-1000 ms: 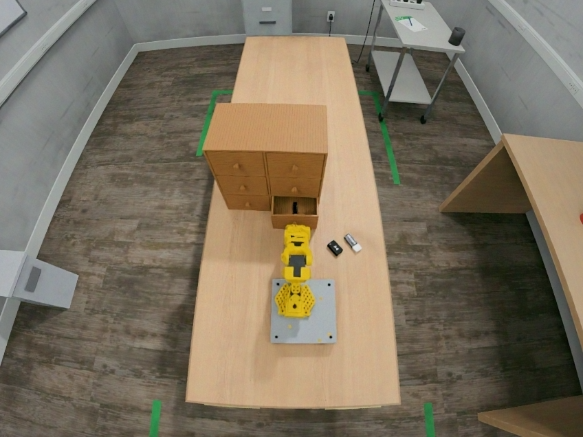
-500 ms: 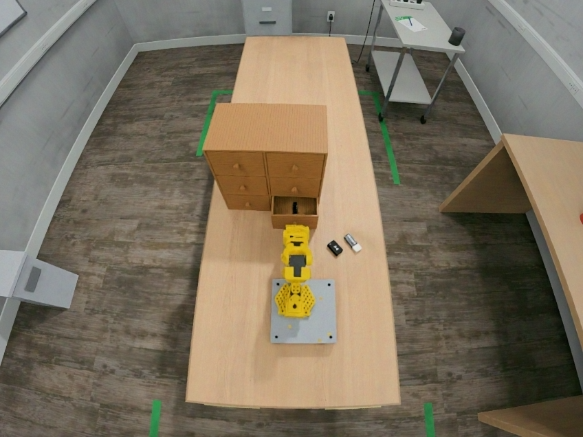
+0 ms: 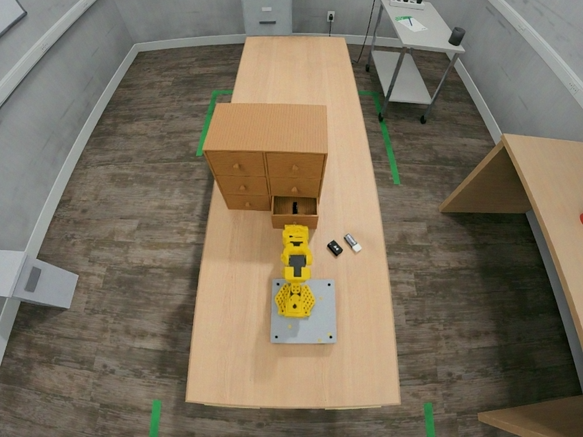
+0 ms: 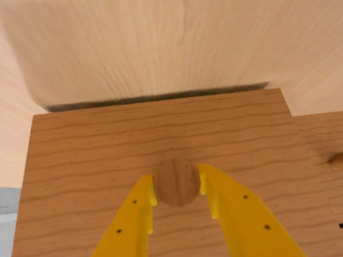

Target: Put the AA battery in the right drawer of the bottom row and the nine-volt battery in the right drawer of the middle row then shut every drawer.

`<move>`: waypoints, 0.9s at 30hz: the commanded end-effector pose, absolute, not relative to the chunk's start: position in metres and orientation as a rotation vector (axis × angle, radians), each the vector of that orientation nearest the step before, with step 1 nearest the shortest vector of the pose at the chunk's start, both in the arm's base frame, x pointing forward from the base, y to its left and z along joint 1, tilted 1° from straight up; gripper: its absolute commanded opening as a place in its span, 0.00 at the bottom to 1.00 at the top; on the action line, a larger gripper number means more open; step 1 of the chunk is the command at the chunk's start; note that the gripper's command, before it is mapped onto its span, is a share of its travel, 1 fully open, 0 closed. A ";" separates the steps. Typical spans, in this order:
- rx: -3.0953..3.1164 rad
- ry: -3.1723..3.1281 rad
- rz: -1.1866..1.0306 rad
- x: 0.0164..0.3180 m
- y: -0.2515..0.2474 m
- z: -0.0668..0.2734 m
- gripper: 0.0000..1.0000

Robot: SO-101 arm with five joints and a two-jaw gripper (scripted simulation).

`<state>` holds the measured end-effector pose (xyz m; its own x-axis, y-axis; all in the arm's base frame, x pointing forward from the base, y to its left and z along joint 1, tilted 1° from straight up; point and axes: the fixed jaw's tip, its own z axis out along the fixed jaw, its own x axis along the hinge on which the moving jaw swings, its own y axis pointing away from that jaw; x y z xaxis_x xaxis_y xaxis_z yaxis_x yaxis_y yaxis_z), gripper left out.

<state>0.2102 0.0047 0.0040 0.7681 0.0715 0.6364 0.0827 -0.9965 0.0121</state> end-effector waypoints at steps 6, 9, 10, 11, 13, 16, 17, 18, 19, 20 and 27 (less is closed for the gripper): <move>-2.965 -0.104 -1.039 0.207 -0.001 0.000 0.00; -2.965 -0.104 -1.039 0.207 -0.001 0.000 0.00; -2.965 -0.104 -1.039 0.207 -0.001 0.000 0.00; -2.965 -0.104 -1.039 0.207 -0.001 0.000 0.00; -2.965 -0.104 -1.039 0.207 -0.001 0.000 0.00; -2.965 -0.104 -1.039 0.207 -0.001 0.000 0.00; -2.965 -0.104 -1.039 0.207 -0.001 0.000 0.00; -2.965 -0.104 -1.039 0.207 -0.001 0.000 0.00; -2.965 -0.104 -1.039 0.207 -0.001 0.000 0.00; -2.965 -0.104 -1.039 0.207 -0.001 0.000 0.00; -2.952 -0.115 -1.035 0.218 0.004 0.003 0.00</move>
<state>0.2105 0.0048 0.0026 0.7765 0.0738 0.6258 0.0829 -0.9965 0.0147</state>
